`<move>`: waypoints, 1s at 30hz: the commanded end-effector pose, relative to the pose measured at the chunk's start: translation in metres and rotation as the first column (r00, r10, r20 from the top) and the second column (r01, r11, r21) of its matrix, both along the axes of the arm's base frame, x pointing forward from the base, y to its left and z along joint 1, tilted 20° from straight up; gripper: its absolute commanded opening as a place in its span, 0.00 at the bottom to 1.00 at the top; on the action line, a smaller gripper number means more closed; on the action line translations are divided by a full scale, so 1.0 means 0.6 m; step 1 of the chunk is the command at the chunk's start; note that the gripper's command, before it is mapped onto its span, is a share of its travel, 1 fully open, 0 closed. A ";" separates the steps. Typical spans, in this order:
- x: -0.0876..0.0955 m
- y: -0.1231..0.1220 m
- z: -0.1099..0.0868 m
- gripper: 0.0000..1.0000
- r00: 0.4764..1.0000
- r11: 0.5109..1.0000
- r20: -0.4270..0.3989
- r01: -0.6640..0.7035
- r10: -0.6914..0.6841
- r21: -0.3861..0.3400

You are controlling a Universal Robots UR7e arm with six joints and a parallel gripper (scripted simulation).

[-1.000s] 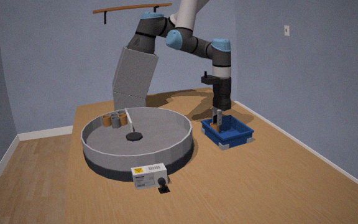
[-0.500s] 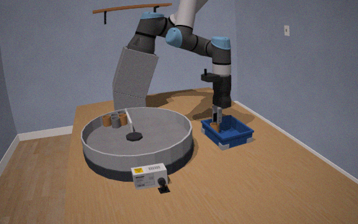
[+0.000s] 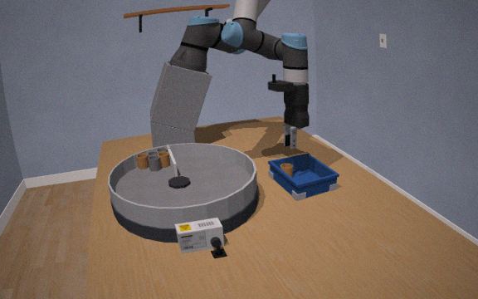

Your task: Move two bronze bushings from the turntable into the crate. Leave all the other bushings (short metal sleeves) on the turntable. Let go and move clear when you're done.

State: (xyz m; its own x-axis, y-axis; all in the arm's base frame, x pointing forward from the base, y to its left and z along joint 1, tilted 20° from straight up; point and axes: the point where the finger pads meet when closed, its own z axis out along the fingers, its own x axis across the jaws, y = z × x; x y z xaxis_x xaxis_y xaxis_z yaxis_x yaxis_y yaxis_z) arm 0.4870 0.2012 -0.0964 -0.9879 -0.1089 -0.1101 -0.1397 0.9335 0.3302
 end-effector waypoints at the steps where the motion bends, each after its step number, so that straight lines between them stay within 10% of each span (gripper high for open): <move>1: -0.002 -0.013 0.036 0.47 1.000 1.000 0.002 0.000 0.000 0.000; 4: -0.006 -0.032 0.089 0.47 1.000 1.000 0.001 0.000 0.000 0.000; 30: -0.005 -0.032 0.088 0.47 1.000 1.000 0.002 0.000 0.000 0.000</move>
State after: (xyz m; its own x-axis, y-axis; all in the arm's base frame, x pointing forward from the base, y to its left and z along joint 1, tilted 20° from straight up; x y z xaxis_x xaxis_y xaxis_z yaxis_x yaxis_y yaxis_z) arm 0.4833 0.1822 -0.0441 -0.9879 -0.1087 -0.1105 -0.1396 0.9336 0.3301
